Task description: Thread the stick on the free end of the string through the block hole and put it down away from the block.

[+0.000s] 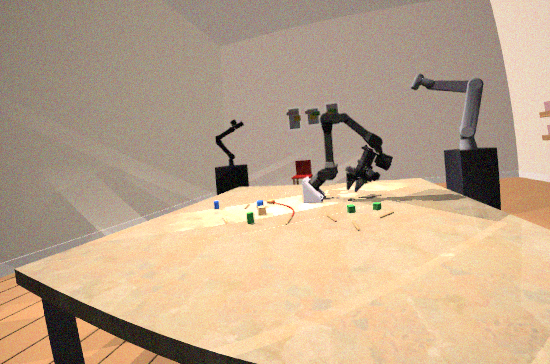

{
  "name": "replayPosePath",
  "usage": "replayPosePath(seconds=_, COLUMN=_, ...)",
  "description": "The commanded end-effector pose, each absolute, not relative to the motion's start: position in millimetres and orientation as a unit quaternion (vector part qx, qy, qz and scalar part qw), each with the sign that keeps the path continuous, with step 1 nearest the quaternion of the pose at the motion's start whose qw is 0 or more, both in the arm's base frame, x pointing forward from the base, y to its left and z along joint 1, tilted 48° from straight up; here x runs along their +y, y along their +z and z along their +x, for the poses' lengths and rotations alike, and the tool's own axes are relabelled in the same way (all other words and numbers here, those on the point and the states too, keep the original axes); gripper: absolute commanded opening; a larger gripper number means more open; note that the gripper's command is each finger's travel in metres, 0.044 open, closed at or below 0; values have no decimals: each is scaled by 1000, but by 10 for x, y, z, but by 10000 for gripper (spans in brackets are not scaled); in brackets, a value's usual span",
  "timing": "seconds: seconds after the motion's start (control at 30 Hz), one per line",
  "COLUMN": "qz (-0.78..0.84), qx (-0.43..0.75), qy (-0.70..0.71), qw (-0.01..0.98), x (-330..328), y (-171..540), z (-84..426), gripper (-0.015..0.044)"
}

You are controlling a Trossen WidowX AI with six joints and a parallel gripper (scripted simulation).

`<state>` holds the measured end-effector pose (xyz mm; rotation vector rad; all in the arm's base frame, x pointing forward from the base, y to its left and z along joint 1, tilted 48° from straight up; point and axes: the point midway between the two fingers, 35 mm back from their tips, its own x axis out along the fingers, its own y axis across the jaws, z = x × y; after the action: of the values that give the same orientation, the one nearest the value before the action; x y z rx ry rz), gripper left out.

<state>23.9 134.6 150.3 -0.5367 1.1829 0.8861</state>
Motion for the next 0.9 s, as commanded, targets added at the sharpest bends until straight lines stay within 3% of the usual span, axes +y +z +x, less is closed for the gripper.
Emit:
replayPosePath(seconds=0.0, qz=-242, qx=533, qy=399, qw=706, x=1330, y=1521, z=239, gripper=426)
replayPosePath(seconds=0.17, qz=-242, qx=537, qy=404, qw=700, x=918, y=1891, z=215, gripper=440)
replayPosePath(seconds=0.43, qz=-251, qx=541, qy=395, qw=699, x=971, y=1912, z=280, gripper=440)
replayPosePath(seconds=0.87, qz=-291, qx=605, qy=373, qw=640, x=1381, y=1654, z=1342, gripper=440)
